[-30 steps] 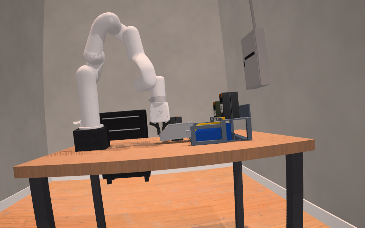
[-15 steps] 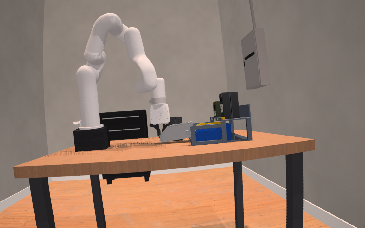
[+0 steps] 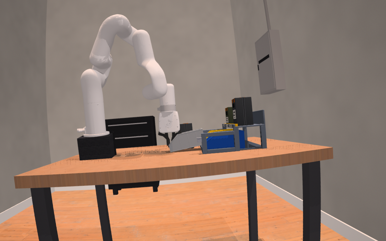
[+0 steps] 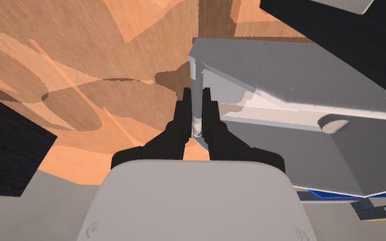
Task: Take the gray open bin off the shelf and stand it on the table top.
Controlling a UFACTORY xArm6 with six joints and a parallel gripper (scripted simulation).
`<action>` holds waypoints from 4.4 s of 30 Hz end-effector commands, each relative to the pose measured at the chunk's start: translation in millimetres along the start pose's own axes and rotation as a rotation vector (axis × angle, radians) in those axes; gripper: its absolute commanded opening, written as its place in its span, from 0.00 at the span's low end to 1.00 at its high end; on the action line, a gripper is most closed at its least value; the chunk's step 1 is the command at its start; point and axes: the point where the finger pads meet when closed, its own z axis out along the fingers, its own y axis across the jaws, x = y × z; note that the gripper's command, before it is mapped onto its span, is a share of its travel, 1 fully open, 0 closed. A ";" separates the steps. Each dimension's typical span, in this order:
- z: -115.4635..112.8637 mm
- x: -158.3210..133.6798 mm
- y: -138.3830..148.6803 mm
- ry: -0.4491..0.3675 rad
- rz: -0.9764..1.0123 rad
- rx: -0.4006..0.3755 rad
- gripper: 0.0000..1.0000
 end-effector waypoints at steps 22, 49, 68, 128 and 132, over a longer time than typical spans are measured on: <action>-0.8 0.2 1.4 0.001 0.000 -0.003 1.00; -0.8 0.2 1.4 0.001 0.000 -0.003 1.00; -55.8 0.2 1.2 0.000 0.000 -0.003 1.00; -73.5 0.3 1.4 0.001 0.000 -0.004 1.00; -73.5 0.3 1.4 0.001 0.000 -0.004 1.00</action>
